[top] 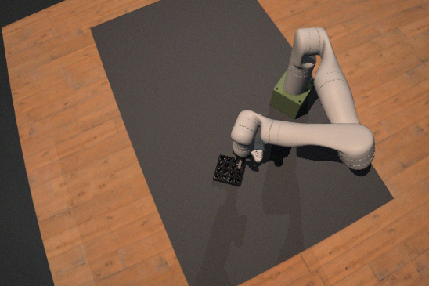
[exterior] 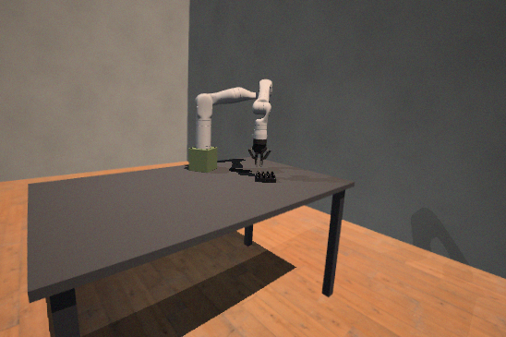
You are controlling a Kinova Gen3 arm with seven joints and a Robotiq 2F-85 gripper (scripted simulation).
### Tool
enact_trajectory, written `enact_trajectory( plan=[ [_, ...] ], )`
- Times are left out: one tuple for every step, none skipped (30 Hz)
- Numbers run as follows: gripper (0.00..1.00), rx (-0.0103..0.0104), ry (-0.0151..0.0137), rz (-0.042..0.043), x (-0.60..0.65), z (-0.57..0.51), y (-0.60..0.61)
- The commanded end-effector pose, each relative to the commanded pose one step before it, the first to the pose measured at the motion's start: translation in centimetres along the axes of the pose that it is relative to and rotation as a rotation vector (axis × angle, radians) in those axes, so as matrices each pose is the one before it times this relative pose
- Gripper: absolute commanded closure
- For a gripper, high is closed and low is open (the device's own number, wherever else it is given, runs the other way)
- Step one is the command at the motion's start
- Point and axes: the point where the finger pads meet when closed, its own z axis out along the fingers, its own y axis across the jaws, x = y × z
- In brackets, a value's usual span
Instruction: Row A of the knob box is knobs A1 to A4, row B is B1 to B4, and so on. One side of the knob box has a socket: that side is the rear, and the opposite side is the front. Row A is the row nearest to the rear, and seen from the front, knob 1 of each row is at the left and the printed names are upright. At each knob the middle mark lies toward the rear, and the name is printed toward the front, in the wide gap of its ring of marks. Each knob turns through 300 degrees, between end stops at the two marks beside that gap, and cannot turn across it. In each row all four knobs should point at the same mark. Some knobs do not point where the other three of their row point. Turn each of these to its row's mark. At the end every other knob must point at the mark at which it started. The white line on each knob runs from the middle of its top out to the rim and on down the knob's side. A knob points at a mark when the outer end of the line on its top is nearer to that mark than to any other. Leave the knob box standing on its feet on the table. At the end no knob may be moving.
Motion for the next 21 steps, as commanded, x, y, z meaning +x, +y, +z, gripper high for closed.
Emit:
enact_trajectory(
  plan=[
    [0.81,-0.00183,-0.00010,-0.00033,0.007,-0.065,0.065],
    [0.81,0.00000,0.00000,0.00000,0.000,0.000,0.000],
    [0.81,0.00000,0.00000,0.00000,0.000,0.000,0.000],
    [0.81,0.00000,0.00000,0.00000,0.000,0.000,0.000],
    [0.81,0.00000,0.00000,0.00000,0.000,0.000,0.000],
    [0.81,0.00000,0.00000,0.00000,0.000,0.000,0.000],
    [0.81,0.00000,0.00000,0.00002,0.000,0.000,0.000],
    [0.81,0.00002,0.00000,0.00012,0.000,0.000,-0.001],
    [0.81,0.00004,0.00000,0.00031,0.000,0.000,-0.001],
    [0.81,0.00008,0.00000,0.00060,0.000,0.000,-0.003],
    [0.81,0.00013,0.00001,0.00097,0.000,0.001,-0.004],
    [0.81,0.00019,0.00001,0.00143,0.000,0.001,-0.006],
    [0.81,0.00026,0.00001,0.00196,0.000,0.001,-0.009],
    [0.81,0.00034,0.00001,0.00256,0.000,0.002,-0.011],
    [0.81,0.00043,0.00002,0.00323,0.000,0.002,-0.014],
    [0.81,0.00052,0.00002,0.00396,-0.001,0.003,-0.017],
    [0.81,0.00000,0.00000,0.00000,0.000,0.000,0.000],
    [0.81,0.00000,0.00000,0.00000,0.000,0.000,0.000],
    [0.81,0.00063,0.00002,0.00476,-0.001,0.004,-0.021],
    [0.81,0.00074,0.00002,0.00560,-0.001,0.004,-0.024],
    [0.81,0.00085,0.00002,0.00650,-0.001,0.005,-0.028]
  ],
)
